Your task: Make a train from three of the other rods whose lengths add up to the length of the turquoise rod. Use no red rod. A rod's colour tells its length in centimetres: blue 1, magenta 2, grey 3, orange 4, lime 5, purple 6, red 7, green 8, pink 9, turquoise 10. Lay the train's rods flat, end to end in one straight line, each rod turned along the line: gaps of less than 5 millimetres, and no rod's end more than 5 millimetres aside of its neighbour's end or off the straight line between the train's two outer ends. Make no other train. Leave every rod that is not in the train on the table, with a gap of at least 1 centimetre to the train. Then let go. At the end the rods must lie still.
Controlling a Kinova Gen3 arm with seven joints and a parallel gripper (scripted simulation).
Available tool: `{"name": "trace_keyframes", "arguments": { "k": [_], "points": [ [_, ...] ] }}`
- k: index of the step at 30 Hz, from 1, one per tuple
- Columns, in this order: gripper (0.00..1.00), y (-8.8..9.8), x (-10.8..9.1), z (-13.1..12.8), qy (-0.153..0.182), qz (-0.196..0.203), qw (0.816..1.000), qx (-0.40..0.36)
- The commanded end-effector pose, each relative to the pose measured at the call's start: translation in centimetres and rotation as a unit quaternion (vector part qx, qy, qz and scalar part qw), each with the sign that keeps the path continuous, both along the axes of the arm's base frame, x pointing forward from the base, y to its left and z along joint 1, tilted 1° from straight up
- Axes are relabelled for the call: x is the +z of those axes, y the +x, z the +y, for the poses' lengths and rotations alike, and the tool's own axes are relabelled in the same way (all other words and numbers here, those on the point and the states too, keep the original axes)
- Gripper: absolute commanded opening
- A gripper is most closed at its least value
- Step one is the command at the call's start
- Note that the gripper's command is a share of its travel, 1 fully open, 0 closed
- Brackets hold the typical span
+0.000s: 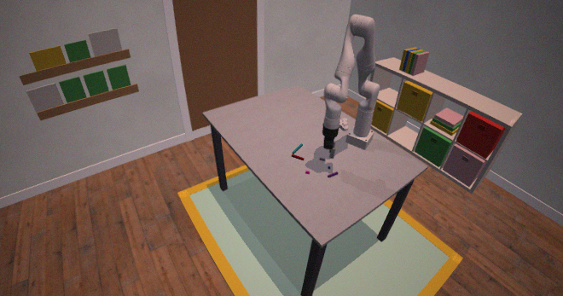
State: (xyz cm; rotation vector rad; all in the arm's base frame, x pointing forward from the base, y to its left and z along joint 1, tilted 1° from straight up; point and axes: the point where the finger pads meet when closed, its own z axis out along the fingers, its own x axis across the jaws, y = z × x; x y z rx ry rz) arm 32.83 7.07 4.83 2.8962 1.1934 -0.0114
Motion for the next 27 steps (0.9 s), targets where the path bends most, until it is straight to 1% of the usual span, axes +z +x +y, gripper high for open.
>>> {"name": "trace_keyframes", "arguments": {
  "k": [1, 18, 27],
  "points": [
    [1.0, -0.02, 0.17, 0.11, 0.001, 0.001, 1.0, 0.002],
    [1.0, -0.07, 0.16, 0.09, 0.001, 0.002, 1.0, 0.004],
    [1.0, -0.48, 0.02, -0.2, 0.0, 0.005, 0.999, 0.031]
  ]
}}
